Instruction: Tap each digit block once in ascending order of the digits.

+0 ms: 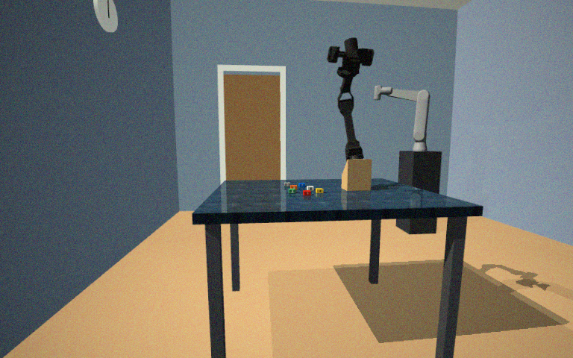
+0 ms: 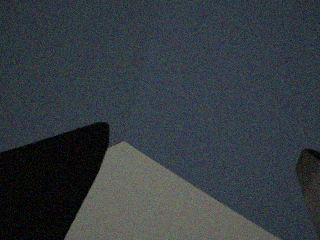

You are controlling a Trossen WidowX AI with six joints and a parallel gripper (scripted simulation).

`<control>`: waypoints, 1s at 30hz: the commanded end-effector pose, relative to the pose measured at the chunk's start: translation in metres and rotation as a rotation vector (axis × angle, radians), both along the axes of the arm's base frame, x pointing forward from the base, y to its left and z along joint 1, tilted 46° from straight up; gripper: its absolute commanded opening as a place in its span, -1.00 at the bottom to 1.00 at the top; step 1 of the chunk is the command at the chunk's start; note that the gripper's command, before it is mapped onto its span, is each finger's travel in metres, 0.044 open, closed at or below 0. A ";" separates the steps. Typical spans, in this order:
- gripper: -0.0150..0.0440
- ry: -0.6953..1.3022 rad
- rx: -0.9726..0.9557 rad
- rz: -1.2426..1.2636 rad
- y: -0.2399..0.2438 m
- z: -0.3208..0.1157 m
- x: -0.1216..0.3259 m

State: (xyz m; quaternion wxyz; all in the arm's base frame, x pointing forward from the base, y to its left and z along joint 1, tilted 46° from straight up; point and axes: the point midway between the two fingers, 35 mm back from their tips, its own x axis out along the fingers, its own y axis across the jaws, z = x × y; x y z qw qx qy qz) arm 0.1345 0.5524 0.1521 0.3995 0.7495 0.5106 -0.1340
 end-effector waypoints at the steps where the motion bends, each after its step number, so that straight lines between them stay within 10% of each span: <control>1: 0.86 -0.011 -0.014 0.000 -0.003 -0.001 0.004; 15: 0.86 -0.339 -0.973 0.200 -0.226 -0.034 0.186; 30: 0.86 0.041 -1.692 0.944 -0.489 -0.039 0.194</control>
